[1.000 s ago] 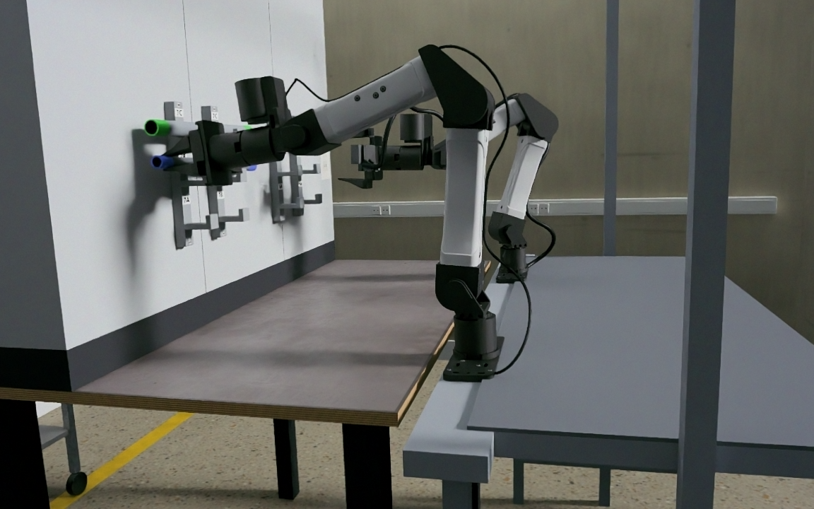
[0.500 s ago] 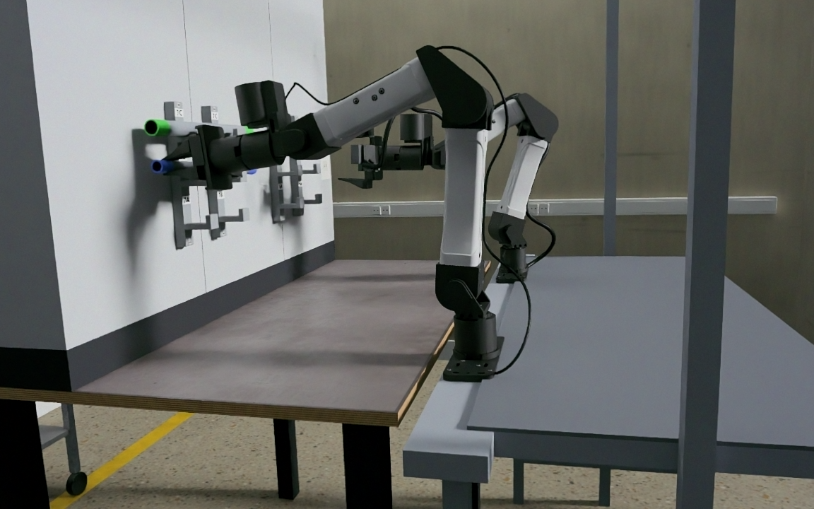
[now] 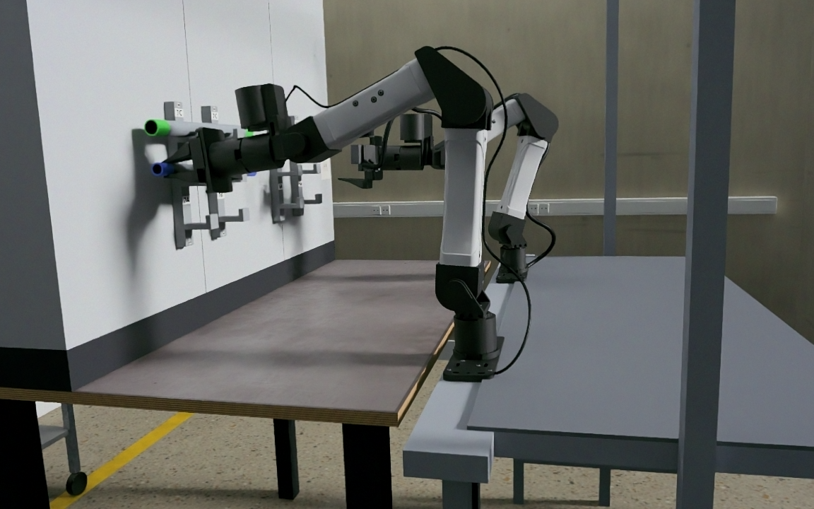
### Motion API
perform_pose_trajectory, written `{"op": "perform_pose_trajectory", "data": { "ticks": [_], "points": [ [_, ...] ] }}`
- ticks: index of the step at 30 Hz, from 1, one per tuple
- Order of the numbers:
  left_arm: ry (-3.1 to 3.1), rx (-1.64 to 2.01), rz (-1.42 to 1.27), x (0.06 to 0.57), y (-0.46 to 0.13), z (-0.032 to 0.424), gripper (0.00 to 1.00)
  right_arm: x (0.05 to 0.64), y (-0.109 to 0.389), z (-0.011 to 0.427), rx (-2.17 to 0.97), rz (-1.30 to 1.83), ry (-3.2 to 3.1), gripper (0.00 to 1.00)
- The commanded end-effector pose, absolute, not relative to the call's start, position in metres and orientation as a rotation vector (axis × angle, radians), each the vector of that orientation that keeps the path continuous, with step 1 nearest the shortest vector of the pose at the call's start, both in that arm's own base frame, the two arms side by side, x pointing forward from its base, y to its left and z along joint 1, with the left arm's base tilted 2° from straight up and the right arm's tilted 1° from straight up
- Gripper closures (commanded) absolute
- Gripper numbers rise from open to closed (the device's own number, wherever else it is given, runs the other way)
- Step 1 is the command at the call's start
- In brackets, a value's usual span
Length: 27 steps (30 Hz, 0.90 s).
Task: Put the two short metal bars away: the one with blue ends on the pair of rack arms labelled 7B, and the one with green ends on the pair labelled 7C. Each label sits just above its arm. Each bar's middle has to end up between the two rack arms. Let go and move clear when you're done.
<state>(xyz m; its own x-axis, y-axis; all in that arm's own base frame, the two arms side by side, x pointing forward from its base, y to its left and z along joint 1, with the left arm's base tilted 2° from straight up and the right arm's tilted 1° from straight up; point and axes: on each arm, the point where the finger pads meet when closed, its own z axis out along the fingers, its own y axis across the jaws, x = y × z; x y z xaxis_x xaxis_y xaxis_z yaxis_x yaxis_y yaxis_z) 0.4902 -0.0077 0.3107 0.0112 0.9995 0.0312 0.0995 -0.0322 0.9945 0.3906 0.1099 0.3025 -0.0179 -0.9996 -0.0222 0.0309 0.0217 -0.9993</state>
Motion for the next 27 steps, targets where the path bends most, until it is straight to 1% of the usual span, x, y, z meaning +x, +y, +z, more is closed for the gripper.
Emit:
{"op": "perform_pose_trajectory", "data": {
  "ticks": [1,27],
  "points": [
    [1.195,1.178,1.207,0.4929,-0.0063,0.3385,1.00,0.3877,0.1070,0.2964,-1.189,-1.217,1.217,0.00],
    [1.195,1.178,1.207,0.4932,-0.0064,0.3299,1.00,0.3877,0.1070,0.2964,-1.189,-1.217,1.217,0.00]
  ]
}}
